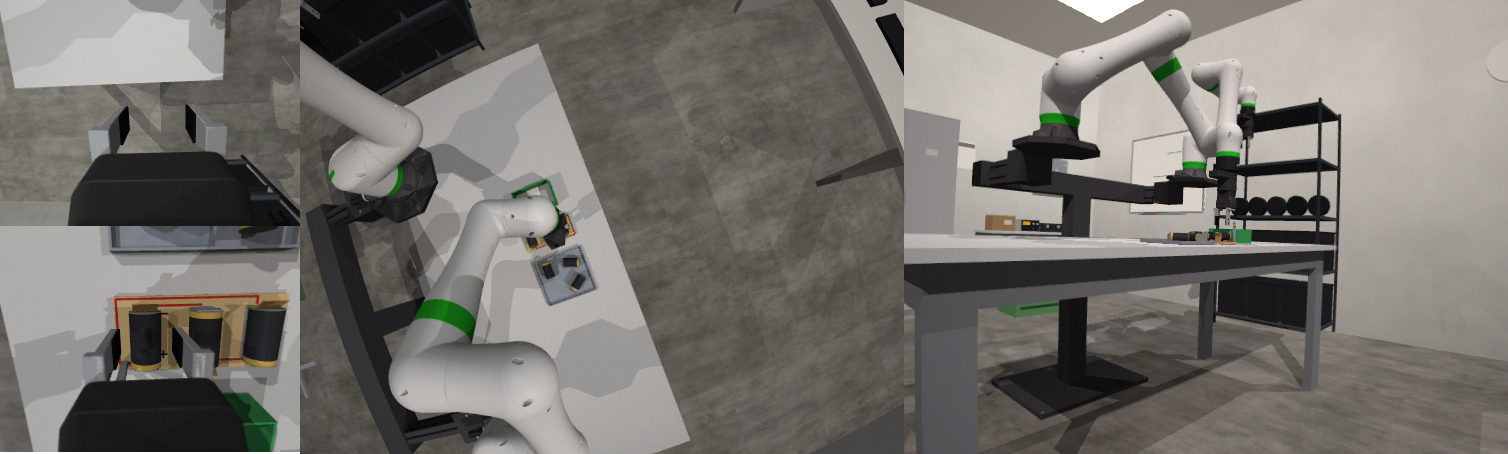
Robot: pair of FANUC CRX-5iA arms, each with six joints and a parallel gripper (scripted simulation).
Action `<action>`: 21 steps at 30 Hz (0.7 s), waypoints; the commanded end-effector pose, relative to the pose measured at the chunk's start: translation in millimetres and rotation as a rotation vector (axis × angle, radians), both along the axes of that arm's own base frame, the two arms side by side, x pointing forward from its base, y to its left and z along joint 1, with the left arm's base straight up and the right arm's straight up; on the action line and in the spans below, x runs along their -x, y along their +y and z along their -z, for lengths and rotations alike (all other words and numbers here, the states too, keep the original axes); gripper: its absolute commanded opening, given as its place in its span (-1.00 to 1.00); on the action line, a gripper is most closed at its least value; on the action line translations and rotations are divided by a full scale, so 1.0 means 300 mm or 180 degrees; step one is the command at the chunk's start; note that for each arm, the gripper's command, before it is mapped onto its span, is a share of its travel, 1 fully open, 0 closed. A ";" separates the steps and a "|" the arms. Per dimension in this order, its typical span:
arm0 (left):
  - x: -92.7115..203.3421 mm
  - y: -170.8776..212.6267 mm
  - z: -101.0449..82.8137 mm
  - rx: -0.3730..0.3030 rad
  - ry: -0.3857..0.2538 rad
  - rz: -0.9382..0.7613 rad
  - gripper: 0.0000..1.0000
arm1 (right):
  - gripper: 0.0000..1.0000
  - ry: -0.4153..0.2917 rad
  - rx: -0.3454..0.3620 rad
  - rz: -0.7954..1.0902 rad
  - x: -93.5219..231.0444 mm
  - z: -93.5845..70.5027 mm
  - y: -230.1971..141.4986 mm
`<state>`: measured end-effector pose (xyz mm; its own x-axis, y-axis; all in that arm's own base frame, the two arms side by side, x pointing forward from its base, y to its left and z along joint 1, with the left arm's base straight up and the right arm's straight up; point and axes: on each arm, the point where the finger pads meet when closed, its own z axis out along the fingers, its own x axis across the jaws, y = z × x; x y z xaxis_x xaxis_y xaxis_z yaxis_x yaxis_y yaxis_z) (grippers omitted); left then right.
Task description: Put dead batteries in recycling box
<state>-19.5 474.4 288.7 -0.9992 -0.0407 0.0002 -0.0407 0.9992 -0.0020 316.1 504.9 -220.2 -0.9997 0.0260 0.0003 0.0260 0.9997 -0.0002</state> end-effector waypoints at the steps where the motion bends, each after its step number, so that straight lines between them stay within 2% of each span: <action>1: 0.000 0.001 -0.003 -0.0006 0.0000 0.0000 1.00 | 0.81 -0.0004 -0.0007 -0.0001 -0.002 -0.004 0.004; 16: 0.000 0.001 -0.003 -0.0006 0.0000 0.0000 1.00 | 0.81 -0.0004 -0.0007 -0.0001 -0.002 -0.002 0.004; 21: 0.000 0.001 -0.003 -0.0006 0.0000 0.0000 1.00 | 0.81 -0.0004 -0.0007 -0.0001 -0.002 0.055 0.004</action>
